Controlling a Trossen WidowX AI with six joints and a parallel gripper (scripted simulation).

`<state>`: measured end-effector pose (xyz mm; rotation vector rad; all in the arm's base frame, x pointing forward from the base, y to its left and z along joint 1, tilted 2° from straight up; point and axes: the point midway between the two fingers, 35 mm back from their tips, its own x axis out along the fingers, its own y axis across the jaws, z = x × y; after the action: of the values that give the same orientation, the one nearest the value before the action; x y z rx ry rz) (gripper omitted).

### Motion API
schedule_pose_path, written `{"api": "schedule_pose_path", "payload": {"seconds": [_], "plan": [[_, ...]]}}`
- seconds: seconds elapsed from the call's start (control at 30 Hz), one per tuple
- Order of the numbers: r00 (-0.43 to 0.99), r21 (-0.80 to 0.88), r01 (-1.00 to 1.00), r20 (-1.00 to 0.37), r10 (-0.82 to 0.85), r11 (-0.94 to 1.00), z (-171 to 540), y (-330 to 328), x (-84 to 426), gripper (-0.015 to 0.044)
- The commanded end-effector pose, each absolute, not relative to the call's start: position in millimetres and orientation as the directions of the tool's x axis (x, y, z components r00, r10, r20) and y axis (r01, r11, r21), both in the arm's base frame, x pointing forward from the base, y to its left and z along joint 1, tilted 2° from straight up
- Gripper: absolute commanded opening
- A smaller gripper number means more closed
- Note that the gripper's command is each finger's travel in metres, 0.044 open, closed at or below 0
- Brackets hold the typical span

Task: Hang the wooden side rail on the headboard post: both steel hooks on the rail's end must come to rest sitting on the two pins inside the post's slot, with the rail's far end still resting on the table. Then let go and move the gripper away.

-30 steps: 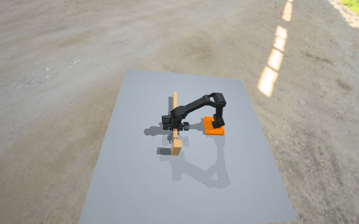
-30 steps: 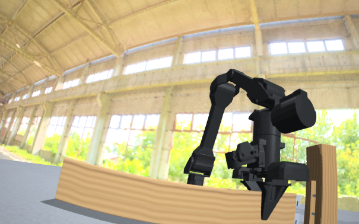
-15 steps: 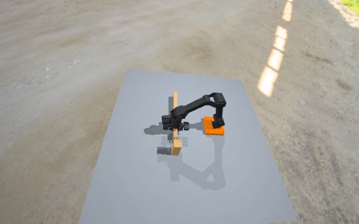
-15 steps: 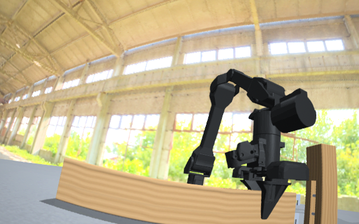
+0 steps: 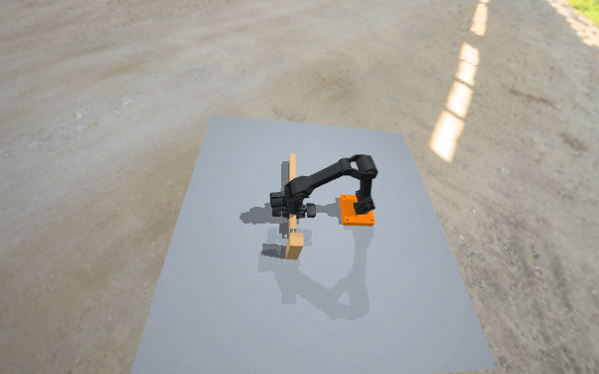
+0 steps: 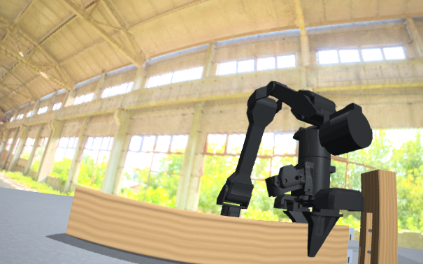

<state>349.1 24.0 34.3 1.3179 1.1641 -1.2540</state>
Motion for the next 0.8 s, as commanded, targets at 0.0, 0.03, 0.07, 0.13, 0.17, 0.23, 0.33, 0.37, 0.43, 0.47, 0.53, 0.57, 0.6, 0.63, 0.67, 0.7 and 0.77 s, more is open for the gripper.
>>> {"api": "schedule_pose_path", "payload": {"seconds": [0.0,0.03,0.07,0.13,0.17,0.23,0.33,0.37,0.43,0.47,0.53,0.57,0.6,0.63,0.67,0.7,0.77], "plan": [[0.034,0.031,0.993,-0.999,0.027,-0.113,39.3,23.5,350.6,0.0],[0.034,0.031,0.993,-0.999,0.027,-0.113,39.5,23.5,350.6,0.0],[0.034,0.031,0.993,-0.999,0.027,-0.113,39.6,23.5,350.6,0.0],[0.034,0.031,0.993,-0.999,0.027,-0.113,40.0,23.5,350.6,0.0],[0.034,0.031,0.993,-0.999,0.027,-0.113,40.1,23.5,350.6,0.0],[0.034,0.031,0.993,-0.999,0.027,-0.113,40.5,23.5,350.6,0.0],[0.034,0.031,0.993,-0.999,0.027,-0.113,41.0,23.5,350.6,0.0],[0.034,0.031,0.993,-0.999,0.027,-0.113,41.1,23.5,350.6,0.0],[0.034,0.031,0.993,-0.999,0.027,-0.113,41.5,23.5,350.6,0.0],[0.034,0.031,0.993,-0.999,0.027,-0.113,41.6,23.5,350.6,0.0],[0.034,0.031,0.993,-0.999,0.027,-0.113,42.0,23.5,350.5,0.0],[0.034,0.031,0.993,-0.999,0.027,-0.113,42.1,23.5,350.5,0.0],[0.034,0.031,0.993,-0.999,0.027,-0.113,42.3,23.4,350.5,0.0],[0.034,0.031,0.993,-0.999,0.027,-0.113,42.5,23.4,350.5,0.0],[0.034,0.031,0.993,-0.999,0.027,-0.113,42.6,23.4,350.5,0.0],[0.034,0.031,0.993,-0.999,0.027,-0.113,42.8,23.4,350.5,0.0],[0.034,0.031,0.993,-0.999,0.027,-0.113,43.1,23.4,350.5,0.0]]}}
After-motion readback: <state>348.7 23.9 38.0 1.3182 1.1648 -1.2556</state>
